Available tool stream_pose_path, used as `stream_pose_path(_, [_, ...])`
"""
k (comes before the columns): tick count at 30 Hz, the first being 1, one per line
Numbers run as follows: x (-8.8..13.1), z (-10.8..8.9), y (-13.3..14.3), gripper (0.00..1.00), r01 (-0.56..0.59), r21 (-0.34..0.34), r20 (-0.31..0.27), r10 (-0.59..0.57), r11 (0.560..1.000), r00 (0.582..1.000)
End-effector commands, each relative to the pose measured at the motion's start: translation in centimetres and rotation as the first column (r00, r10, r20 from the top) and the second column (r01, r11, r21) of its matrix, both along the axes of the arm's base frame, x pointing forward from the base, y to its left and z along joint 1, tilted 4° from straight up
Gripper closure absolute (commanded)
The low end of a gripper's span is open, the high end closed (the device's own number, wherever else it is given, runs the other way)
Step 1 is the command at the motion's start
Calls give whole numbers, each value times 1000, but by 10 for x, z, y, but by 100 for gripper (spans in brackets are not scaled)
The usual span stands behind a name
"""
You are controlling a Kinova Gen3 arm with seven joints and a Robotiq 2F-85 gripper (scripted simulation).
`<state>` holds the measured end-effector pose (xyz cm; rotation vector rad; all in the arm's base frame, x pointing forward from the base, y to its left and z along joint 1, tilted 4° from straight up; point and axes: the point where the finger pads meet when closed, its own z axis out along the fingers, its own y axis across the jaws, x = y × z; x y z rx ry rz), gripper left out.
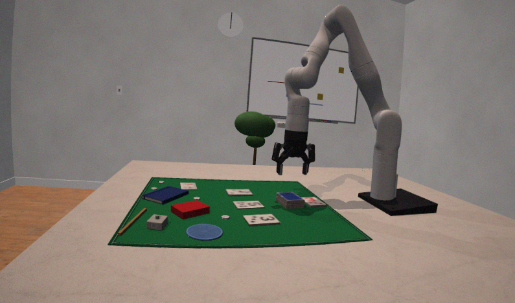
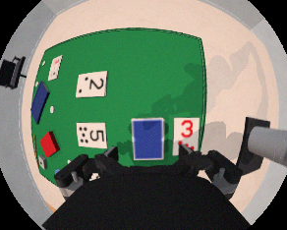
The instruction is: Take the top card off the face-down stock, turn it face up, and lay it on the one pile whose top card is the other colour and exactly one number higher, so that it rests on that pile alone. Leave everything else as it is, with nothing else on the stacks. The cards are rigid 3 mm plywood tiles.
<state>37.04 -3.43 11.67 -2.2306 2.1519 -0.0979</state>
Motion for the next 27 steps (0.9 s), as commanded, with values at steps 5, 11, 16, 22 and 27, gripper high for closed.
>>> stream_pose_path(5, [0, 0, 0, 15, 0, 0, 1, 0, 1000, 1000])
stream_pose_path(11, [1, -2, 0, 15, 0, 0, 1, 0, 1000, 1000])
stream_pose_path(16, [1, -8, 0, 15, 0, 0, 1, 0, 1000, 1000])
stream_pose_path(22, [2, -15, 0, 15, 0, 0, 1, 0, 1000, 1000])
stream_pose_path(27, [2, -26, 0, 15, 0, 0, 1, 0, 1000, 1000])
